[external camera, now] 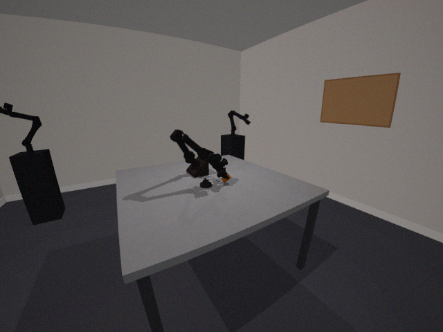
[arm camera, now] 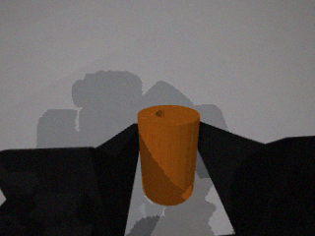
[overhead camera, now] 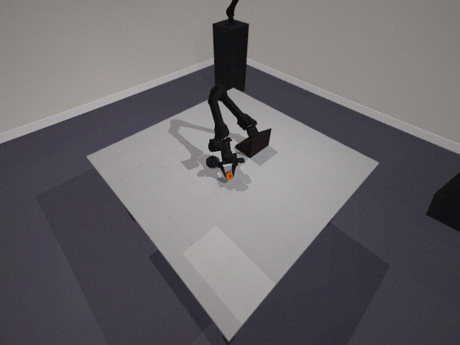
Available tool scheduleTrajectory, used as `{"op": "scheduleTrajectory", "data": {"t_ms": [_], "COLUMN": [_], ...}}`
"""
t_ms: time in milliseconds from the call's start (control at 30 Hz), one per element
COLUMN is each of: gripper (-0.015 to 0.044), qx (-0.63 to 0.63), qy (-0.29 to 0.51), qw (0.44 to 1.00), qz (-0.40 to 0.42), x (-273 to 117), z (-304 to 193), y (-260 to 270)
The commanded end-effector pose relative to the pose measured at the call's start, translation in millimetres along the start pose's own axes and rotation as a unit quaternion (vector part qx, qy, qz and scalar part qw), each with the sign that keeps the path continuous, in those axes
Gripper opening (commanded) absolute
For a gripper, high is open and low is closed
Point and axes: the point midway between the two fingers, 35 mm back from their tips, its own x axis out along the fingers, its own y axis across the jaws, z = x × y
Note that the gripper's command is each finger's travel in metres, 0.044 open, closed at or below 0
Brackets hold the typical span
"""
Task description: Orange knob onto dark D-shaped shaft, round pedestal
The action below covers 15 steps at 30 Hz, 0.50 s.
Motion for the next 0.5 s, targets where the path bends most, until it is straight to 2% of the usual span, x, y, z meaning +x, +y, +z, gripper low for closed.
{"op": "scheduleTrajectory", "data": {"t_ms": [0,467], "gripper": [0.0179,0.0179], "qx": [-0.004,-0.004], "qy": [-0.025,-0.122], "qw": [1.000,0.993], "qz": [-0.001,0.001], "x": [-4,-11], "z": [-3,-14], "y": [1,1]}}
